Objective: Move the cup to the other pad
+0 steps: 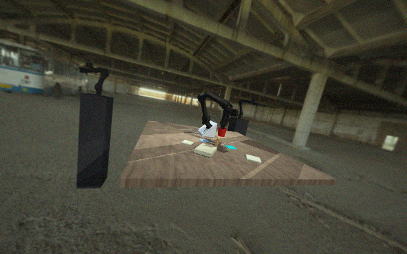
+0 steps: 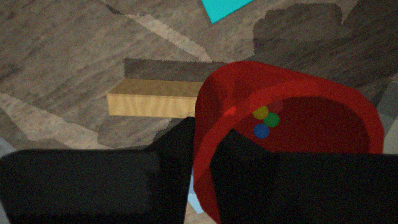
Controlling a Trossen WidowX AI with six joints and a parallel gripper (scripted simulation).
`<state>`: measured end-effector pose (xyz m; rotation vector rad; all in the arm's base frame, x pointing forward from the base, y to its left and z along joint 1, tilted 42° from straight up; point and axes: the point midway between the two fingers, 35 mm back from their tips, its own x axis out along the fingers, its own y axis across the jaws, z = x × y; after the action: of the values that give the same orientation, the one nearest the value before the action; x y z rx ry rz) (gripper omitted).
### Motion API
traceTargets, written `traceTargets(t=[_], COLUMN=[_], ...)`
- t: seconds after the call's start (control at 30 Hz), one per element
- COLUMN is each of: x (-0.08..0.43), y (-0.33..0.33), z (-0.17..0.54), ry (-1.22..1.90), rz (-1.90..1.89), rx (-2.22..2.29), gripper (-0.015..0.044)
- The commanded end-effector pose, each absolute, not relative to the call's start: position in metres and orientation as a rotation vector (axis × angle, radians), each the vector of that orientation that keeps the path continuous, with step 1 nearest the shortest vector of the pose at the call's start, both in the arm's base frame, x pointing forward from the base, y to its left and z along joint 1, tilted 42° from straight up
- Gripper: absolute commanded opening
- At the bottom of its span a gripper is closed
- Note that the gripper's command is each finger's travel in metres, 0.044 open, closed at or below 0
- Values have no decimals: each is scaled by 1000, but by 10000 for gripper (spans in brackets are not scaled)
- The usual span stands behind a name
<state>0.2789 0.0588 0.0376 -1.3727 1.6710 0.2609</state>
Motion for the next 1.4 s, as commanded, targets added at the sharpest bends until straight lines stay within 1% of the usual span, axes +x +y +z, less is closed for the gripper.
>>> traceTargets(t=[0.0, 1.37], x=[283, 322], y=[64, 116], z=[32, -9], ry=[1675, 1671], rz=[262, 262], rx=[-1369, -1366], gripper=[0, 0])
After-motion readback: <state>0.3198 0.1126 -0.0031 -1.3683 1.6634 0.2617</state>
